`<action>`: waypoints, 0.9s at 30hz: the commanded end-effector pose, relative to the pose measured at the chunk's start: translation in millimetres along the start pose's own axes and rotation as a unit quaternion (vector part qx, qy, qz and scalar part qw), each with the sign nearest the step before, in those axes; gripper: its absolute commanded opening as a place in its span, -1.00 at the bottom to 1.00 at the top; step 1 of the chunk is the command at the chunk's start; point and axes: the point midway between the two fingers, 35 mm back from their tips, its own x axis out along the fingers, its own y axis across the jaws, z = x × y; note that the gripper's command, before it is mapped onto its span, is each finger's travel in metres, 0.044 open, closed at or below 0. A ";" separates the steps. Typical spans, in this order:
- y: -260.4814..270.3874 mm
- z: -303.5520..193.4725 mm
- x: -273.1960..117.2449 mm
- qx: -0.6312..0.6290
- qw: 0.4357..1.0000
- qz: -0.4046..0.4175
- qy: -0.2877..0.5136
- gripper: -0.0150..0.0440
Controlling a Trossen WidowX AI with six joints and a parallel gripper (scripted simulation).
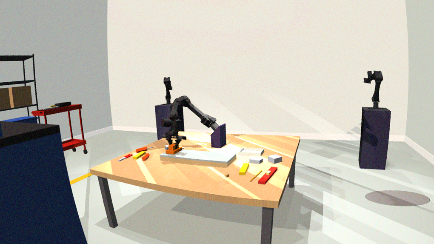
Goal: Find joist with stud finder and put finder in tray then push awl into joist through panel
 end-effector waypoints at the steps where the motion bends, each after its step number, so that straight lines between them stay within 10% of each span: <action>1: 0.0 0.0 0.0 0.000 1.000 0.000 0.000 -0.49; 27: -4.8 27.0 -96.0 0.000 1.000 0.001 0.001 -0.49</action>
